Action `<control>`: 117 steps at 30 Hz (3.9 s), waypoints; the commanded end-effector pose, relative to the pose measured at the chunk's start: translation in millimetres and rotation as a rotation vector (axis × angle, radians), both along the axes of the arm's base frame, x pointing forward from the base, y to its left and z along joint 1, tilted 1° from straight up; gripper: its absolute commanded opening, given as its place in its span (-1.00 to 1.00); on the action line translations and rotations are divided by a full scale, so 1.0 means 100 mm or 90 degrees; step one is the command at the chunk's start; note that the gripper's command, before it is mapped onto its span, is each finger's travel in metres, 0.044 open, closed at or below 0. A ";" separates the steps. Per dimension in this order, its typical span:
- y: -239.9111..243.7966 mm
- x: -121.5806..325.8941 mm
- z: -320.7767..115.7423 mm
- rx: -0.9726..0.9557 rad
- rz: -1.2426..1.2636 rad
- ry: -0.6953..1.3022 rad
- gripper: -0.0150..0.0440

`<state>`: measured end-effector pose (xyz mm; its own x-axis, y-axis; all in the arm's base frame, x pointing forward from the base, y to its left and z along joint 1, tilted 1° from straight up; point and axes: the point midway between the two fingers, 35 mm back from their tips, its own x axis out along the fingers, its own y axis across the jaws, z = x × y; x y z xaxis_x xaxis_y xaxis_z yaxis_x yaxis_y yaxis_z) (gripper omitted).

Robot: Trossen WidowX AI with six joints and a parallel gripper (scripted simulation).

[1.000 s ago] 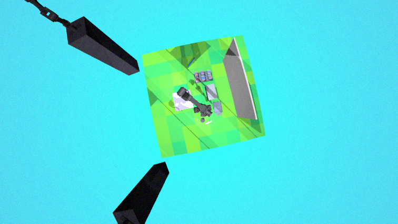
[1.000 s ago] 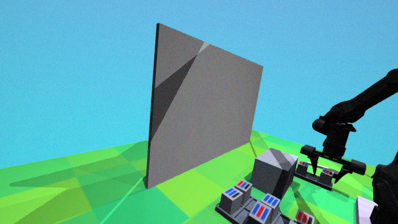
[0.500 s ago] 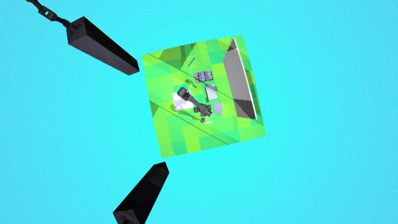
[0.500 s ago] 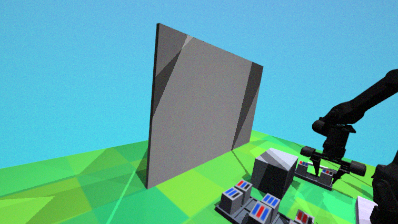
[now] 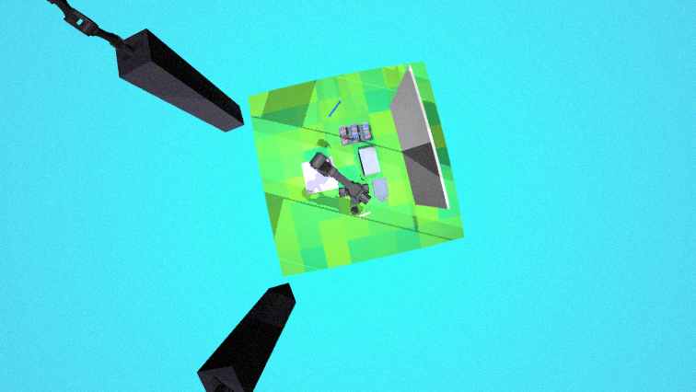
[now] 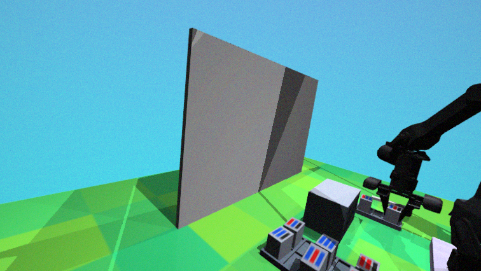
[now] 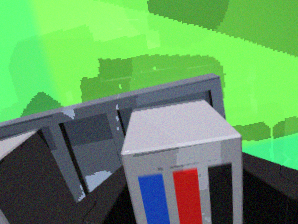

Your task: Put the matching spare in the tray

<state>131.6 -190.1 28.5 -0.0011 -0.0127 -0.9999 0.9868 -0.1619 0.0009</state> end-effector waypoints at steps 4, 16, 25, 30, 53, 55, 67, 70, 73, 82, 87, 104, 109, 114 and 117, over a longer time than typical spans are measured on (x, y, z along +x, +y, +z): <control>0.00 0.00 0.00 0.000 0.000 0.000 -0.49; -0.02 0.02 0.47 0.001 0.002 0.001 -0.49; 0.01 0.00 0.79 0.002 0.003 0.002 -0.49; 0.00 0.00 0.78 0.004 0.001 0.006 -0.49; -0.03 -0.01 1.53 0.000 0.003 0.002 -0.49; -0.06 0.06 1.55 -0.001 0.004 0.001 -0.49; -0.24 0.62 1.63 -0.008 0.026 -0.007 -0.49; -0.27 0.75 1.64 -0.008 0.027 -0.008 -0.49; -0.30 0.88 1.64 -0.007 0.024 -0.008 -0.49; -0.35 1.27 1.63 -0.004 0.015 -0.009 -0.49; -0.36 1.49 1.61 -0.002 0.009 -0.009 -0.49; -0.34 1.78 1.52 0.000 0.003 -0.009 -0.49; -0.35 1.79 1.48 0.000 0.003 -0.009 -0.49; -0.36 1.79 1.45 0.000 0.003 -0.009 -0.49; -0.36 1.80 1.43 0.000 0.003 -0.009 -0.49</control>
<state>310.7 -226.2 175.0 0.0146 -0.0173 -0.9997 0.9880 -0.1533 0.0171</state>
